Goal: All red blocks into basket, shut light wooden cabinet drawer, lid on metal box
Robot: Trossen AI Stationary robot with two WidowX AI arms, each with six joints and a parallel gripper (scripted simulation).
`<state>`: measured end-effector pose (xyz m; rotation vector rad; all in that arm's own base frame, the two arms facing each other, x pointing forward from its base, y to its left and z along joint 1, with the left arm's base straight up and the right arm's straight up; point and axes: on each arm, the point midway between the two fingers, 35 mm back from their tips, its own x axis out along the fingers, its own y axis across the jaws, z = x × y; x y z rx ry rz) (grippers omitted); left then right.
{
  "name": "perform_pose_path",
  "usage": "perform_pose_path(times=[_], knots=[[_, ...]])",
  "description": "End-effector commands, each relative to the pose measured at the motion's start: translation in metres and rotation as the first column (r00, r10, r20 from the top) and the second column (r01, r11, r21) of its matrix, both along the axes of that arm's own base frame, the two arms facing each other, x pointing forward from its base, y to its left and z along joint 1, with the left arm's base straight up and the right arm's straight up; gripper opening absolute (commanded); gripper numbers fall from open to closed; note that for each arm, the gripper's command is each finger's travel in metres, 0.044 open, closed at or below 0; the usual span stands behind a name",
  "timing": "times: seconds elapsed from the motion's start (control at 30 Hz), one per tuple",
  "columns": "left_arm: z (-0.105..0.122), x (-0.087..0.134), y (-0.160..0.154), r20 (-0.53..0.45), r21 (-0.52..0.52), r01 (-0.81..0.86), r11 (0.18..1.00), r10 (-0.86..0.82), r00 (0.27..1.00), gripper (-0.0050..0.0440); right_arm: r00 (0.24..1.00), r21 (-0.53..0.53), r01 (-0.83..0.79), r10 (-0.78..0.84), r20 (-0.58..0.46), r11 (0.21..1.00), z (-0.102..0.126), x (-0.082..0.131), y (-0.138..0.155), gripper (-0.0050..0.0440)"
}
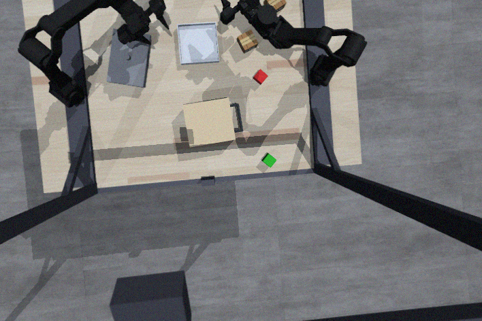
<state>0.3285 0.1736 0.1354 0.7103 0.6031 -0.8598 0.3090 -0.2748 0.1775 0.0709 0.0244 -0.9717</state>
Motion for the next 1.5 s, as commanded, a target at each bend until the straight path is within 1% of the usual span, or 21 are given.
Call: perform_pose_path(times=[0.0, 0.57, 0.6, 1.23, 1.27, 1.33, 1.47], knots=[[0.010, 0.002, 0.001, 0.026, 0.020, -0.002, 1.000, 0.002, 1.000, 0.0400, 0.999, -0.018, 0.004, -0.003, 0.032, 1.000, 0.013, 0.000, -0.001, 0.0400], [0.011, 0.002, 0.001, 0.029, 0.020, -0.002, 1.000, 0.001, 1.000, 0.0400, 0.999, -0.021, 0.004, -0.003, 0.036, 1.000, 0.015, 0.001, -0.001, 0.0400], [0.011, 0.002, 0.001, 0.029, 0.020, -0.002, 1.000, 0.001, 1.000, 0.0150, 0.999, -0.021, 0.004, -0.003, 0.036, 1.000, 0.015, 0.001, -0.001, 0.0400], [0.011, 0.002, 0.001, 0.029, 0.020, -0.002, 1.000, 0.001, 1.000, 0.0150, 0.999, -0.021, 0.004, -0.003, 0.036, 1.000, 0.015, 0.001, -0.001, 0.0400], [0.011, -0.002, -0.004, 0.007, 0.019, -0.008, 1.000, 0.008, 1.000, 0.0150, 0.999, -0.035, -0.018, 0.020, 0.046, 0.999, 0.025, 0.005, 0.004, 0.0400], [0.010, -0.004, -0.007, -0.024, 0.015, -0.027, 1.000, 0.027, 0.999, 0.0150, 0.998, -0.038, -0.045, 0.047, 0.046, 0.998, 0.030, 0.009, 0.011, 0.0400], [0.008, -0.011, -0.017, -0.112, 0.016, -0.079, 0.997, 0.080, 0.991, 0.0150, 0.989, -0.051, -0.135, 0.137, 0.049, 0.990, 0.046, 0.023, 0.034, 0.0400]])
